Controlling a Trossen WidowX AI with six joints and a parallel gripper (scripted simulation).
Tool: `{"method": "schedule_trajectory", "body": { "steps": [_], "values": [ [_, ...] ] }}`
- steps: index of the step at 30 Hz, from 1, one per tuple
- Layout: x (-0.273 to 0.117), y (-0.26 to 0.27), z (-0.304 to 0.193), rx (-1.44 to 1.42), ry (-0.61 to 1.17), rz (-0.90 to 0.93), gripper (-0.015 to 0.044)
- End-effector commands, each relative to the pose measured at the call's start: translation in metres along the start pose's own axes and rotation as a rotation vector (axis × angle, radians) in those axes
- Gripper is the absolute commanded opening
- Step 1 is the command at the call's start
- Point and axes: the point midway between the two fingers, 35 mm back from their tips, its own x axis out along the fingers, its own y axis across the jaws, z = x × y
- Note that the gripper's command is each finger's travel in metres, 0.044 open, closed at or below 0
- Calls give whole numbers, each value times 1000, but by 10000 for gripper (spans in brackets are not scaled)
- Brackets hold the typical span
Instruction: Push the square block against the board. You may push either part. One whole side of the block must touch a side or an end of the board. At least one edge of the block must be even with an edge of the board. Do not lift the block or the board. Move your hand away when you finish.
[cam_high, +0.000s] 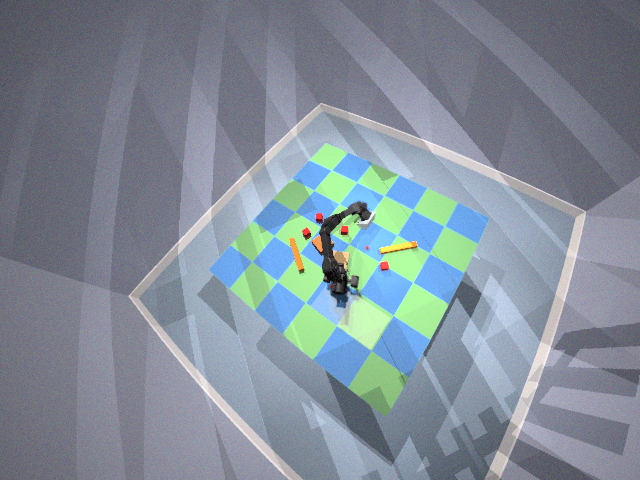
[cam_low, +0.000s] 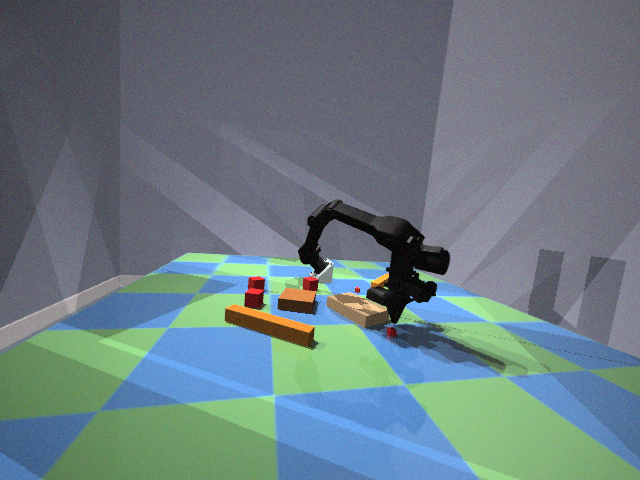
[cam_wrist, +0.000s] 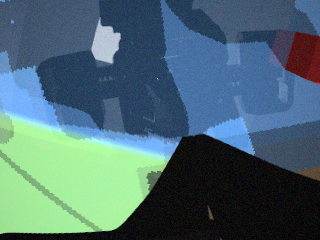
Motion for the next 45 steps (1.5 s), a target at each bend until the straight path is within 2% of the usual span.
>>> {"method": "schedule_trajectory", "body": {
  "steps": [1, 45],
  "values": [
    [1, 1, -3, -11, -1, -5, 0],
    [0, 0, -32, -12, 0, -5, 0]
  ]
}}
